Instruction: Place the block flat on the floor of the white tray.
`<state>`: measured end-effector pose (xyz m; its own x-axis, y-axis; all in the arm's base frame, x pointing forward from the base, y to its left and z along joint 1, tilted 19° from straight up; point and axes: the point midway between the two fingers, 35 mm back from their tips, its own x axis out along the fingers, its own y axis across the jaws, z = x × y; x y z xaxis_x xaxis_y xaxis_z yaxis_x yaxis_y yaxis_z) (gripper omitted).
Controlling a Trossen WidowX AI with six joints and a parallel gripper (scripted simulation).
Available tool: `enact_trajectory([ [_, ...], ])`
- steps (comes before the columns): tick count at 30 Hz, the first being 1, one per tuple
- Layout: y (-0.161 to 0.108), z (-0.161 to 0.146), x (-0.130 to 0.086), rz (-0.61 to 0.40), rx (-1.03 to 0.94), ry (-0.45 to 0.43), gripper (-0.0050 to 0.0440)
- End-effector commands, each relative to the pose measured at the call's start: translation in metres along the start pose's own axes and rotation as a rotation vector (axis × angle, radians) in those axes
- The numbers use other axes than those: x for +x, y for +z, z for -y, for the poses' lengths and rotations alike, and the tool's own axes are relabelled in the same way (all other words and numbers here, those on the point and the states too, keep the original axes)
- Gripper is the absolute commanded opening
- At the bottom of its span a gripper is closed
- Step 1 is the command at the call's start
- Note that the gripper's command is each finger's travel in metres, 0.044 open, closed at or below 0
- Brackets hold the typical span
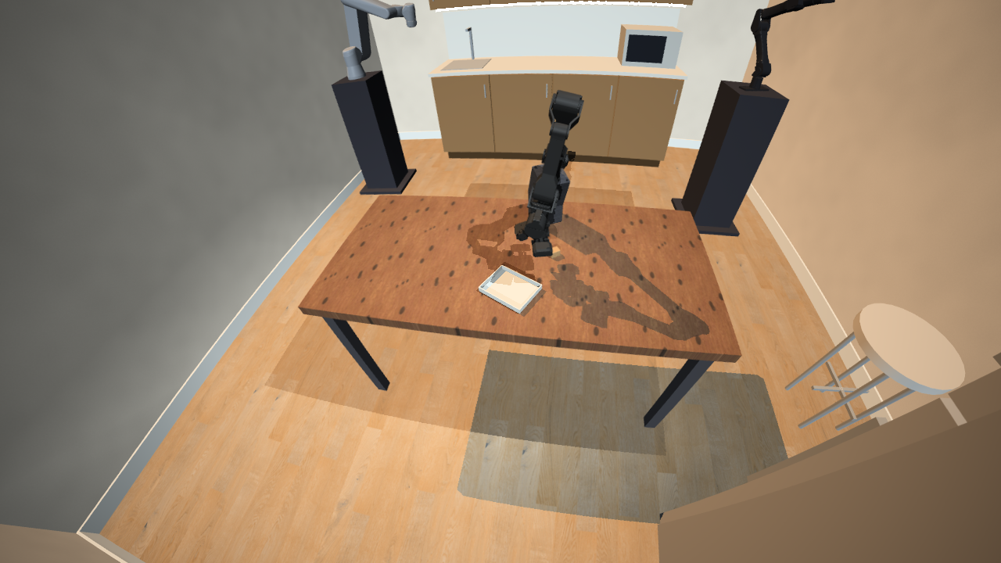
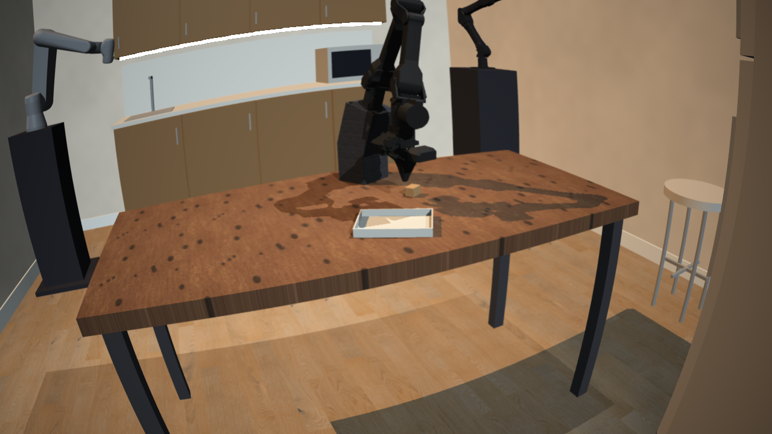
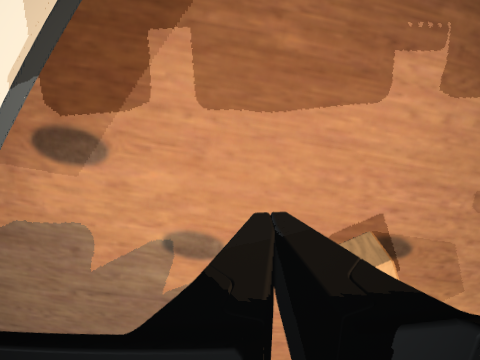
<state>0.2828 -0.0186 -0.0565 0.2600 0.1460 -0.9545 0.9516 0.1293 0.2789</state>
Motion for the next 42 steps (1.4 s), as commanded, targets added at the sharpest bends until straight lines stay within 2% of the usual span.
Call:
enact_trajectory([
  [1, -0.028, 0.016, 0.002, 0.022, -0.164, 0.030, 0.0000],
  [3, -0.039, 0.026, 0.004, 0.021, -0.236, 0.030, 0.0000],
  [13, -0.059, 0.050, 0.006, 0.020, -0.390, 0.031, 0.0000],
  [42, -0.061, 0.052, 0.006, 0.020, -0.402, 0.032, 0.0000],
])
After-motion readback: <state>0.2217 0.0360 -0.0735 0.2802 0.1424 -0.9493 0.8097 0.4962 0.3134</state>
